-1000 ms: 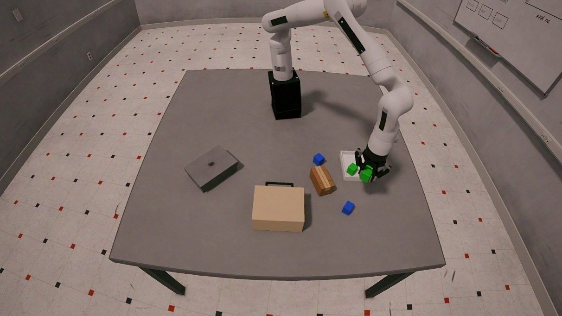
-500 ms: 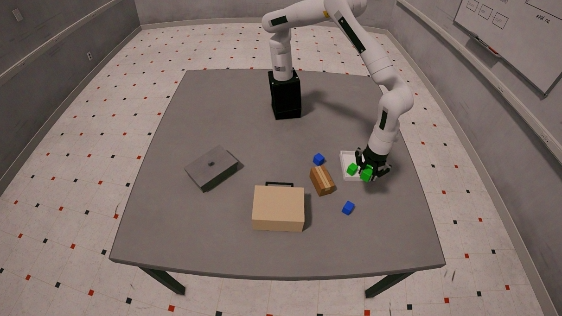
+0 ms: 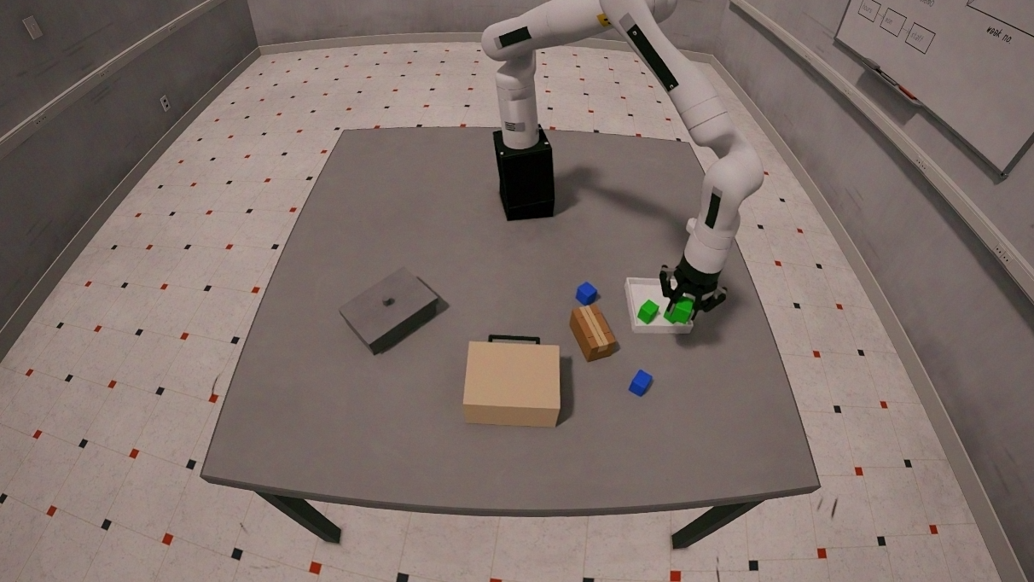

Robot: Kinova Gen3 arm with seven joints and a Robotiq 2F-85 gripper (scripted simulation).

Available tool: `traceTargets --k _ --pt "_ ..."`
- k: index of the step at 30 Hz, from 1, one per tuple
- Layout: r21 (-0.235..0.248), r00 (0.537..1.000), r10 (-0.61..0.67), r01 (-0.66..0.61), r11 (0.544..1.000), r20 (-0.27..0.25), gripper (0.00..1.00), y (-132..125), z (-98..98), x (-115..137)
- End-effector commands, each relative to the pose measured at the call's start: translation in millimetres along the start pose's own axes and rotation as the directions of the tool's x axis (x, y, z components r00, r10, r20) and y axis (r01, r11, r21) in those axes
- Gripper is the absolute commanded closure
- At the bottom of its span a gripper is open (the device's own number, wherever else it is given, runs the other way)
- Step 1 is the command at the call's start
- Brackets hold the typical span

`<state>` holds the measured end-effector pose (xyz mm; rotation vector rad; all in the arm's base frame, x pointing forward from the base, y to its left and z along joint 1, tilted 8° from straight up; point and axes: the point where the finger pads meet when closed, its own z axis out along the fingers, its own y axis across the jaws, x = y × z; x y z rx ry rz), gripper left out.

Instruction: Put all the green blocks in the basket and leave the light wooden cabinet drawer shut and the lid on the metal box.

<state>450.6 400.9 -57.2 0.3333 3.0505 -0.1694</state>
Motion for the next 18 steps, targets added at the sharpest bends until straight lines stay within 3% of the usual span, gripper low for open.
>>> traceTargets --k 1,7,13,15,18 --pt "-0.008 0.996 -0.090 0.090 0.996 0.003 0.90 3 -2.1 14" --pt "-0.013 0.955 -0.296 0.296 0.955 0.006 0.90 6 -3.0 48" --pt "-0.012 0.859 -0.511 0.511 0.859 0.008 0.90 6 -3.0 87" --pt "-0.012 0.859 -0.511 0.511 0.859 0.008 0.90 6 -3.0 87" --pt "-0.011 0.793 -0.609 0.609 0.793 0.008 0.90 3 -2.7 106"
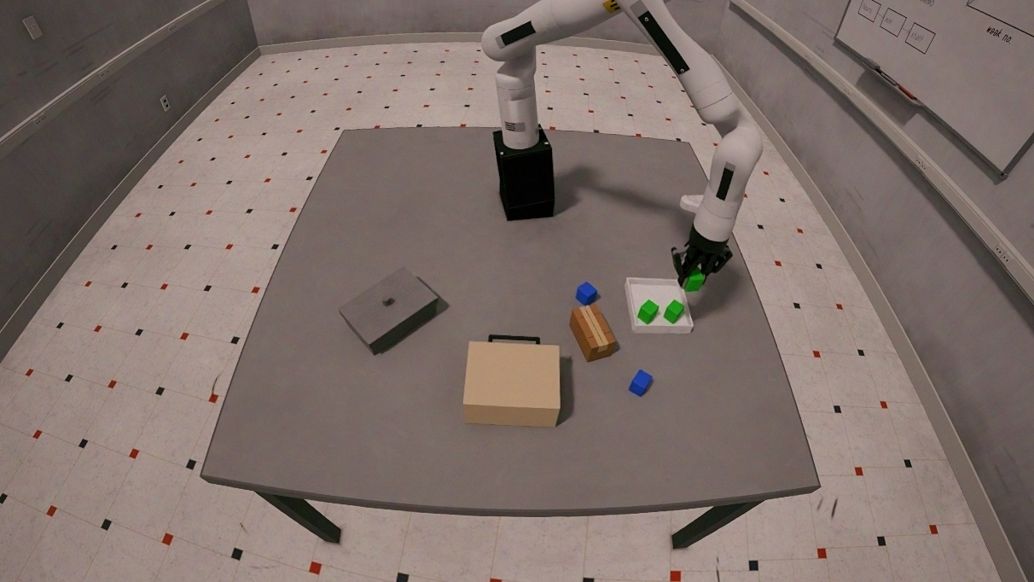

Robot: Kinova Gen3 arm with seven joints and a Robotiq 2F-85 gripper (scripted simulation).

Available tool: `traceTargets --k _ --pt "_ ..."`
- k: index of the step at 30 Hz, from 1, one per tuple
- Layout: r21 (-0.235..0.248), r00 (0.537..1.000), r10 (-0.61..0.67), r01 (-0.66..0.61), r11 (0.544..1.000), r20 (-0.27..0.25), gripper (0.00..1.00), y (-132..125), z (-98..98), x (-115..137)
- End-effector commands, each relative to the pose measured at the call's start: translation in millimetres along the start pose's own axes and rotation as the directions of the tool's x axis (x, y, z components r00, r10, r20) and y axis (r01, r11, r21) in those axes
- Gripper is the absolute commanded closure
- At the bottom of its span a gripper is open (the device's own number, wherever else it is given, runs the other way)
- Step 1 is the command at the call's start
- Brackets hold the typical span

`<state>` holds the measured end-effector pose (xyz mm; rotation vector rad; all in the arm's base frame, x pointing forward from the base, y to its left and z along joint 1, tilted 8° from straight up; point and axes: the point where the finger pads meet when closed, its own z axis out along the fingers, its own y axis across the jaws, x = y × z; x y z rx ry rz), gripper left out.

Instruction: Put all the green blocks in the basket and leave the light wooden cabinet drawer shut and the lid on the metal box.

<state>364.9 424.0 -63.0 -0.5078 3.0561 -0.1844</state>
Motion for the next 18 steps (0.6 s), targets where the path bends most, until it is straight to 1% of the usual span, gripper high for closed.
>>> traceTargets --k 1,5,11,12,14,18 --pt "-0.005 0.989 -0.146 0.146 0.989 0.004 0.90 11 -0.8 21" --pt "-0.002 0.957 -0.289 0.289 0.957 0.001 0.90 19 -0.2 44" --pt "0.001 0.889 -0.457 0.457 0.889 -0.005 0.90 28 0.9 74" --pt "0.002 0.878 -0.479 0.479 0.878 -0.006 0.90 29 1.1 78" --pt "0.002 0.878 -0.479 0.479 0.878 -0.006 0.90 29 1.1 78" --pt "0.003 0.837 -0.548 0.548 0.837 -0.010 0.90 31 1.6 91"
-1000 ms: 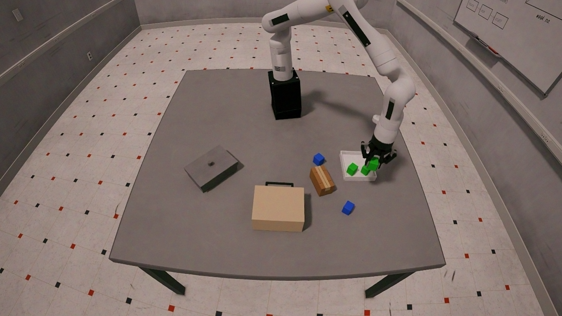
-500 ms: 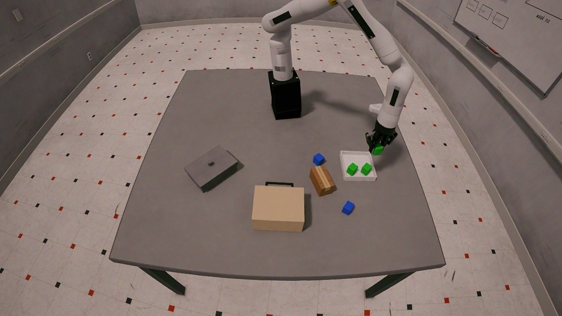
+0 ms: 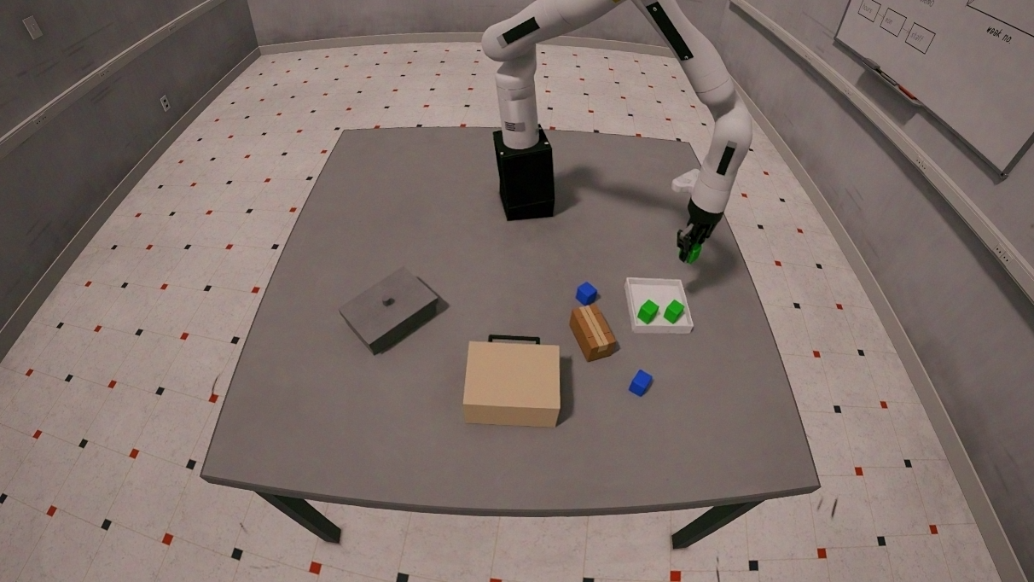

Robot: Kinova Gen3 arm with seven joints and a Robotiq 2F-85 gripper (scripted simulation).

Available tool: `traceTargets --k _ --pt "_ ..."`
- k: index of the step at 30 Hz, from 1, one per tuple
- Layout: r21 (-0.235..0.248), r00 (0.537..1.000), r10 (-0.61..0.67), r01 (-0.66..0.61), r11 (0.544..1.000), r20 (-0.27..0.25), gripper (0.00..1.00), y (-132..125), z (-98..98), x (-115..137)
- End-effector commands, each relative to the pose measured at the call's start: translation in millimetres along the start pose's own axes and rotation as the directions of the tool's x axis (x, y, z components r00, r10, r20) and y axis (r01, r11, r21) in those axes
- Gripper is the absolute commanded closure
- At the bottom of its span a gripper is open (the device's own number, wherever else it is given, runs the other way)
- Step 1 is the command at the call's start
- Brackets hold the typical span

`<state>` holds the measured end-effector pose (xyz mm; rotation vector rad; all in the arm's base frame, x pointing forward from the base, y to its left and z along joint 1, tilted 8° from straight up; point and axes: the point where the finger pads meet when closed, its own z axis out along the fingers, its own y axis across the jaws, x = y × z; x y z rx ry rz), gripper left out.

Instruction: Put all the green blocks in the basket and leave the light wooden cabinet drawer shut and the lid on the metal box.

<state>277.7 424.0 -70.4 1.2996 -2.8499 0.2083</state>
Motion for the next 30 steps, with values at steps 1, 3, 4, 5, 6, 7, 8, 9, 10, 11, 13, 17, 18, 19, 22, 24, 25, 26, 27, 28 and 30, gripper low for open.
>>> traceTargets --k 1,3,4,5,6,7,8,9,10,11,13,17,18,19,22,24,25,26,27,28,30 --pt "0.000 0.998 -0.068 0.068 0.998 0.000 0.90 7.8 -0.5 7.8" --pt "0.001 0.996 -0.093 0.093 0.996 -0.001 0.90 10.5 -0.3 11.0" --pt "0.001 0.995 -0.103 0.103 0.995 -0.001 0.90 11.6 -0.3 12.3" --pt "0.002 0.994 -0.111 0.111 0.994 -0.002 0.90 12.5 -0.2 13.4" --pt "0.002 0.993 -0.118 0.118 0.993 -0.002 0.90 13.2 -0.1 14.2" --pt "0.002 0.992 -0.123 0.123 0.992 -0.003 0.90 13.7 -0.1 14.9" --pt "0.002 0.992 -0.127 0.127 0.992 -0.003 0.90 14.1 -0.1 15.4" --pt "0.002 0.992 -0.129 0.129 0.992 -0.003 0.90 14.4 0.0 15.8" --pt "0.002 0.991 -0.131 0.131 0.991 -0.003 0.90 14.6 0.0 16.0" --pt "0.002 0.991 -0.132 0.132 0.991 -0.003 0.90 14.7 0.0 16.1" --pt "0.002 0.991 -0.132 0.132 0.991 -0.003 0.90 14.7 0.0 16.1" --pt "0.002 0.991 -0.132 0.132 0.991 -0.003 0.90 14.7 0.0 16.1" --pt "0.002 0.991 -0.132 0.132 0.991 -0.003 0.90 14.7 0.0 16.1" --pt "0.002 0.991 -0.132 0.132 0.991 -0.003 0.90 14.7 0.0 16.1" --pt "0.002 0.991 -0.132 0.132 0.991 -0.003 0.90 14.7 0.1 16.1" --pt "0.002 0.991 -0.132 0.132 0.991 -0.003 0.90 14.7 0.3 16.1" --pt "0.002 0.991 -0.132 0.132 0.991 -0.003 0.90 14.7 0.5 16.1" --pt "0.002 0.991 -0.132 0.132 0.991 -0.003 0.90 14.7 0.7 16.1" --pt "0.002 0.991 -0.132 0.132 0.991 -0.003 0.90 14.7 0.9 16.1" --pt "0.002 0.991 -0.132 0.132 0.991 -0.003 0.90 14.7 1.2 16.1" --pt "0.002 0.991 -0.132 0.132 0.991 -0.003 0.90 14.7 1.2 16.1"
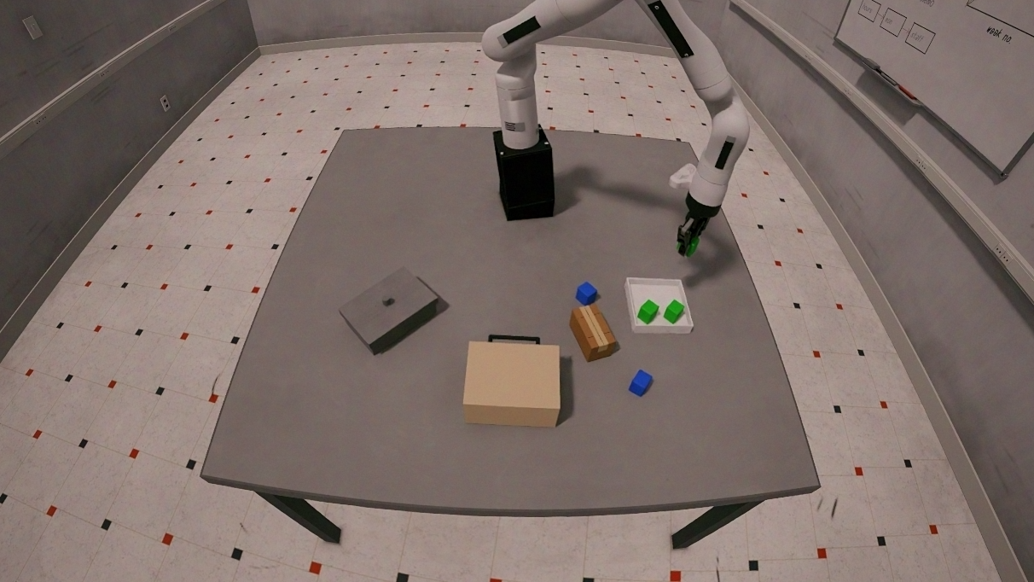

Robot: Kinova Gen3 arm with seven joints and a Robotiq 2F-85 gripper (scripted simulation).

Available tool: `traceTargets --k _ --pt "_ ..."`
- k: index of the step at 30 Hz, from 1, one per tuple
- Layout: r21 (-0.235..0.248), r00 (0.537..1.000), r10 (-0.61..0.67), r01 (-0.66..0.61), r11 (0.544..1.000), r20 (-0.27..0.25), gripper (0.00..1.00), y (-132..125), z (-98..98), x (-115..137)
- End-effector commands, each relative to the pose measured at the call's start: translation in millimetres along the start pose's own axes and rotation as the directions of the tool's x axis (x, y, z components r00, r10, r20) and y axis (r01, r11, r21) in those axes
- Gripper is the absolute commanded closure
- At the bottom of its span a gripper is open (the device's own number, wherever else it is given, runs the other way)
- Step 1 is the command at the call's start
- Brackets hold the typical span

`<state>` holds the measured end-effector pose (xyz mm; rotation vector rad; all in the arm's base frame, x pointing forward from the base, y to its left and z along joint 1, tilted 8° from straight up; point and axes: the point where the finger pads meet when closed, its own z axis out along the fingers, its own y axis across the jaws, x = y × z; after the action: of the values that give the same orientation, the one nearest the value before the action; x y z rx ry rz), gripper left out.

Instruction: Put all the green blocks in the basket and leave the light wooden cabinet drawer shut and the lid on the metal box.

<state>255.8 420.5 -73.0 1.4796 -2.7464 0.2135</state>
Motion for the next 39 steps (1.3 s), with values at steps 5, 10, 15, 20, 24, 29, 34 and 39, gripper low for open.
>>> traceTargets --k 5,10,15,20,24,29,34,39 --pt "0.000 1.000 0.000 0.000 1.000 0.002 0.90 0 1.2 -1" --pt "-0.001 1.000 0.000 0.000 1.000 0.003 0.90 0 4.6 -1" --pt "-0.001 1.000 0.000 0.000 1.000 0.003 0.90 0 9.8 -1" --pt "-0.001 1.000 0.000 0.000 1.000 0.003 0.90 0 13.7 -1" --pt "-0.001 1.000 0.000 0.000 1.000 0.003 0.90 0 19.9 -1" --pt "-0.001 1.000 0.000 0.000 1.000 0.003 0.90 0 28.9 -1" --pt "-0.001 1.000 0.000 0.000 1.000 0.003 0.90 0 35.0 -1" --pt "-0.001 1.000 0.000 0.000 1.000 0.003 0.90 0 46.2 -1"
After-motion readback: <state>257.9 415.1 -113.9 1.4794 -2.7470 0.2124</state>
